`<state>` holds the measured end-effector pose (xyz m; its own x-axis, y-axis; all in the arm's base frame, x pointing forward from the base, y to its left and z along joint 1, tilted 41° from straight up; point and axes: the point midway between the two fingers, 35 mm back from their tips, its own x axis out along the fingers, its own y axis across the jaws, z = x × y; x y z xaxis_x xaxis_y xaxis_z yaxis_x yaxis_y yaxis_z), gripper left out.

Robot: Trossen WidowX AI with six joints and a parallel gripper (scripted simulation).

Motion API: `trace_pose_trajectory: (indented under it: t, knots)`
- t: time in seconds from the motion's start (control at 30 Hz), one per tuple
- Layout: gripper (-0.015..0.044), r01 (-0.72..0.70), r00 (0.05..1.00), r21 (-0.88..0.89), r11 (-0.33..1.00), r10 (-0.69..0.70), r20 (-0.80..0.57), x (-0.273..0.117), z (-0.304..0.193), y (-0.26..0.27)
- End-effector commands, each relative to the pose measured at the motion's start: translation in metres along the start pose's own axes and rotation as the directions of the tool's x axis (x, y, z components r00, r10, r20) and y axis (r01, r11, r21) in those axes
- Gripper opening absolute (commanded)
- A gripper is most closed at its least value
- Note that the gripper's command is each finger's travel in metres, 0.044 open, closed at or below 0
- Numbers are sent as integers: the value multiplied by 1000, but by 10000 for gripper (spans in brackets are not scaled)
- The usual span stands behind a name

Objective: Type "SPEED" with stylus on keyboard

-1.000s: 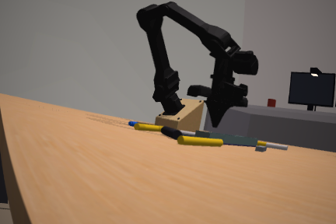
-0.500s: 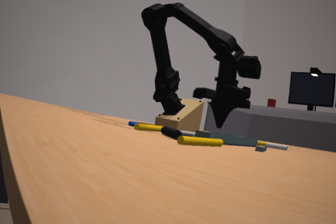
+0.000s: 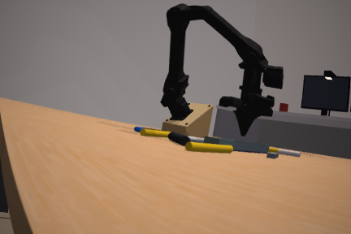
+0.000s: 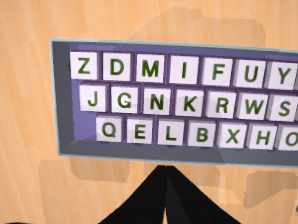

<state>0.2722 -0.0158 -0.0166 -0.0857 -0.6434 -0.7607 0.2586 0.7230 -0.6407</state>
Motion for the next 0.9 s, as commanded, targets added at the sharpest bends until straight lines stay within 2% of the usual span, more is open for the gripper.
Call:
trace_pose_trajectory:
  t: [0.0, 0.1, 0.4, 0.53, 0.67, 0.87]
  knots:
    - [0, -6, 1000, 4, 1000, 6, 2, -21, 2, 2]
    - [0, -6, 1000, 4, 1000, 6, 1, -57, 1, 1]
    - [0, -7, 1000, 2, 1000, 7, 6, -57, 3, 3]
    - [105, -5, 1000, -1, 1000, 5, 5, -56, 2, 3]
    - [0, -5, 1000, -1, 1000, 5, 5, -56, 2, 3]
    - [0, -5, 1000, -1, 1000, 5, 5, -56, 2, 3]
